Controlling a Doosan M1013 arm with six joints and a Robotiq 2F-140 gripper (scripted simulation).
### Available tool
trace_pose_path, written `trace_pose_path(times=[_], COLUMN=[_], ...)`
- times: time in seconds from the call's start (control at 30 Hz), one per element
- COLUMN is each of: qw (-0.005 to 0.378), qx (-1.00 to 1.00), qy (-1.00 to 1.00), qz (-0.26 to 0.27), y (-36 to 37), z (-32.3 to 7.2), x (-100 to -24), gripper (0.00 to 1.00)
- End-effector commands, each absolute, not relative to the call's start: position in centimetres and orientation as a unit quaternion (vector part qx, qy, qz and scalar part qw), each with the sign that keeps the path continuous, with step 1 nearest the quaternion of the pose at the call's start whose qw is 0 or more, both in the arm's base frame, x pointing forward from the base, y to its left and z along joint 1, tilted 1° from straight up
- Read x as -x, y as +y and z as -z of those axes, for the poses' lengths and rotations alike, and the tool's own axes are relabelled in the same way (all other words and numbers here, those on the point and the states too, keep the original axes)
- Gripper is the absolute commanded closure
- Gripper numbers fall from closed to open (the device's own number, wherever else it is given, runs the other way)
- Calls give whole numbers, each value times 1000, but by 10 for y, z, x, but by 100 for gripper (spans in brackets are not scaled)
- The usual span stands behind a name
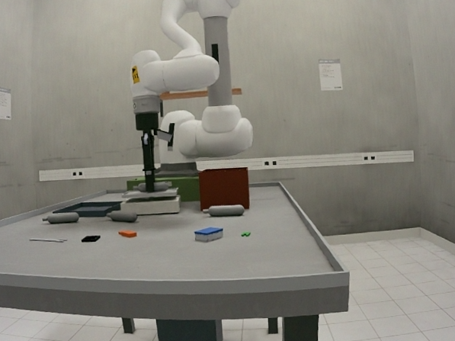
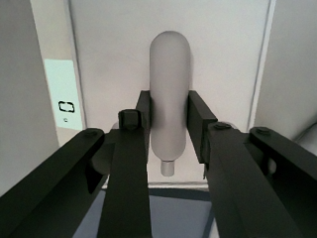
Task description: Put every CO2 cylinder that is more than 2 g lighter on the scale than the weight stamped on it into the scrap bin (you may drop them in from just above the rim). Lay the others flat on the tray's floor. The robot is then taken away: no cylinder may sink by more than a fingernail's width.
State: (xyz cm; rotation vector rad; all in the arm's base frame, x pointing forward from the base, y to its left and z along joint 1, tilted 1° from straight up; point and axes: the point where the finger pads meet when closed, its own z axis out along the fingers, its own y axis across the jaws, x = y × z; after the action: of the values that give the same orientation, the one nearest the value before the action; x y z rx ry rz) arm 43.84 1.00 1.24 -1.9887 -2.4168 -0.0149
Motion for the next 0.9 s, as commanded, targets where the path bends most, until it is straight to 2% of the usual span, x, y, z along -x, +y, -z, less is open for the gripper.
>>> trace_pose_path(times=[0.0,0.2,0.23,0.87], qw=[6,6,6,6], qx=[635,635,635,635], qy=[-772,-772,-772,-772], qz=[5,5,5,5], y=[10,10,10,10], z=[-13,-13,-13,-13], x=[-439,-439,-439,-439], gripper=[90,90,61,61])
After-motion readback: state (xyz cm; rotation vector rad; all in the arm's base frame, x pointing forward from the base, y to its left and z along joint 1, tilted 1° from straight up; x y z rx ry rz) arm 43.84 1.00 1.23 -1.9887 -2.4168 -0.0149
